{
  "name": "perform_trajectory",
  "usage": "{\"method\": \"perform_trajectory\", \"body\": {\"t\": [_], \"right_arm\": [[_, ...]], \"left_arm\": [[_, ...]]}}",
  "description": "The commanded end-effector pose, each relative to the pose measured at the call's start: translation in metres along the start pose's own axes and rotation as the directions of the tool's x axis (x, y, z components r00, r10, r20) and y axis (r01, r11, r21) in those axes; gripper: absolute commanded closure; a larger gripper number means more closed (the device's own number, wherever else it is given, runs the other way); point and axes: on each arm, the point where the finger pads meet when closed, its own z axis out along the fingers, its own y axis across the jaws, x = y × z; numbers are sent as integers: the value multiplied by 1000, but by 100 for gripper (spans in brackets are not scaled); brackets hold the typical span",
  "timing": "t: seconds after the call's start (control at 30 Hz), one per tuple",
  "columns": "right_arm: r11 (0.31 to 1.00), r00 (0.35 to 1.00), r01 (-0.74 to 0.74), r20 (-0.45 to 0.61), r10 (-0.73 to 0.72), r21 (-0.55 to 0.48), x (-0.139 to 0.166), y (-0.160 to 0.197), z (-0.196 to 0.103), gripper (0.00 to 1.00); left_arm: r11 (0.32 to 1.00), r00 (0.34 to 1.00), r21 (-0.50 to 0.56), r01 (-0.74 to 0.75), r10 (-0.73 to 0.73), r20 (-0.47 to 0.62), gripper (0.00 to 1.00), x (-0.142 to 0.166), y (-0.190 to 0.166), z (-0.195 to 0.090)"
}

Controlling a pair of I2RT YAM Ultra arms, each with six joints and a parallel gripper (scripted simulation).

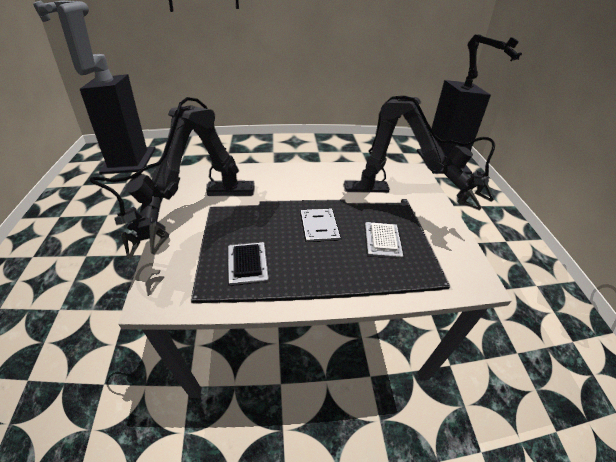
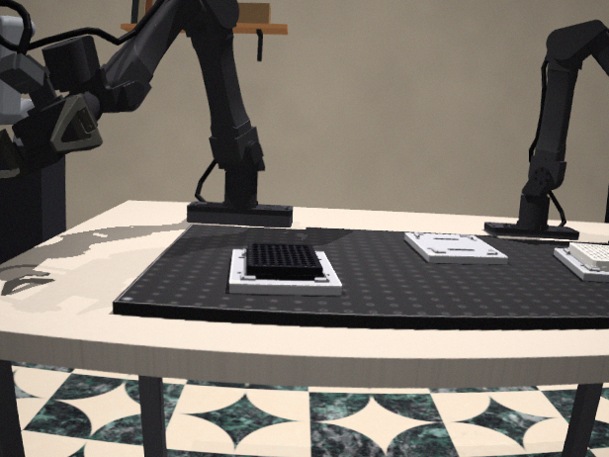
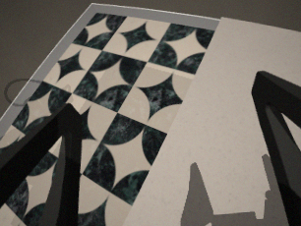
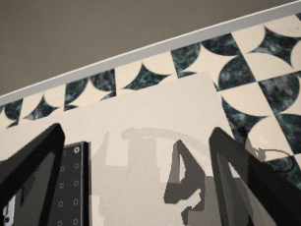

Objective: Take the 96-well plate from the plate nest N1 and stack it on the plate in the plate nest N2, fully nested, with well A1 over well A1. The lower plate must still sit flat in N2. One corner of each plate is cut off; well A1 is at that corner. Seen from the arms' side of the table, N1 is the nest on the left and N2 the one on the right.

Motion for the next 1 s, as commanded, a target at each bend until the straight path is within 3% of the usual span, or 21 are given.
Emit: {"method": "perform_trajectory", "body": {"t": [0.0,0.57,0.67,0.8,0.97], "right_arm": [[1000,1000,7,12,-6,-3,-5,2,-1,0],[1000,1000,7,12,-6,-3,-5,2,-1,0],[1000,1000,15,-5,-15,9,-1,7,-1,0],[998,998,57,-22,-58,-26,4,50,3,0],[978,988,146,-34,-153,-149,16,152,0,0]], "left_arm": [[1000,1000,-1,-5,5,12,0,-5,0,-1],[1000,1000,-1,-5,5,12,0,-5,0,-1],[1000,999,5,-2,2,-36,0,7,-6,-4],[999,992,34,12,-8,-128,0,27,-30,-19],[995,969,92,43,-19,-247,0,48,-84,-52]]}}
